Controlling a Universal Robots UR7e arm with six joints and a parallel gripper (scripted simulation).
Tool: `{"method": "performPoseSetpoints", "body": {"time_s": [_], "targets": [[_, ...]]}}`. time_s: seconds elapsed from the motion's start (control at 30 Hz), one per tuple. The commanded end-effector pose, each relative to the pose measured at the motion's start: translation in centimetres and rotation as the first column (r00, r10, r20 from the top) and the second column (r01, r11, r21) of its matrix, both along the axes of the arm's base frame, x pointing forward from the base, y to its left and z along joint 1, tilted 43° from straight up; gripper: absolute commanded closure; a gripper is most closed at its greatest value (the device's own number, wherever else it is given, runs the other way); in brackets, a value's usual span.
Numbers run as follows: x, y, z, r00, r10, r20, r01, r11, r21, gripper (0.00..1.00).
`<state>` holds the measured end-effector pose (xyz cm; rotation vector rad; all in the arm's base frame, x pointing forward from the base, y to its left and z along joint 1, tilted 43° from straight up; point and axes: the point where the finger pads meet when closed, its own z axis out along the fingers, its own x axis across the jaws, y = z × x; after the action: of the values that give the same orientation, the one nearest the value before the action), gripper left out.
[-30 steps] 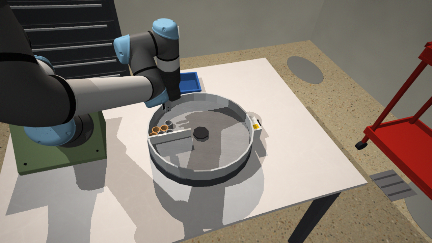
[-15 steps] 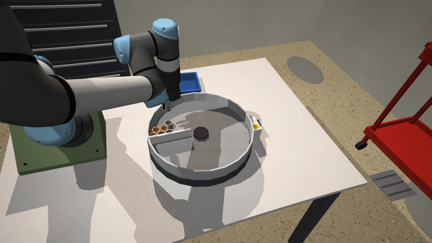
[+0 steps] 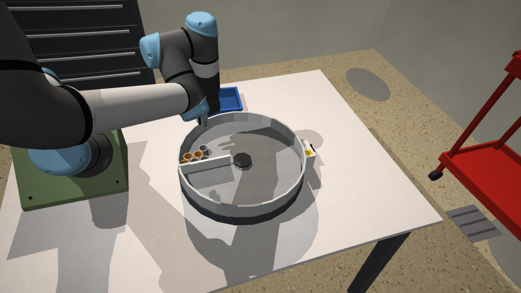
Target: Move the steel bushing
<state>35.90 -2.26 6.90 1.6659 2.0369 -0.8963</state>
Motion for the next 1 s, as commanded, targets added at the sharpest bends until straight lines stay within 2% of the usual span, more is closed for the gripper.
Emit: {"method": "performPoseSetpoints", "body": {"time_s": [0.0, 0.33, 0.5, 0.9, 0.97], "targets": [[1.7, 2.3, 1.1, 1.0, -0.005, -0.003, 0.005, 1.0, -0.002, 0.6], [1.7, 2.3, 1.1, 1.0, -0.005, -0.003, 0.005, 1.0, -0.002, 0.6], [4.6, 6.5, 3.2, 1.0, -0.003, -0.002, 0.003, 1.0, -0.002, 0.6], [4.6, 6.5, 3.2, 1.0, -0.003, -0.002, 0.003, 1.0, -0.002, 0.6], [5.8, 8.0, 4.0, 1.0, -0.002, -0.001, 0.002, 1.0, -0.001, 0.6]]}}
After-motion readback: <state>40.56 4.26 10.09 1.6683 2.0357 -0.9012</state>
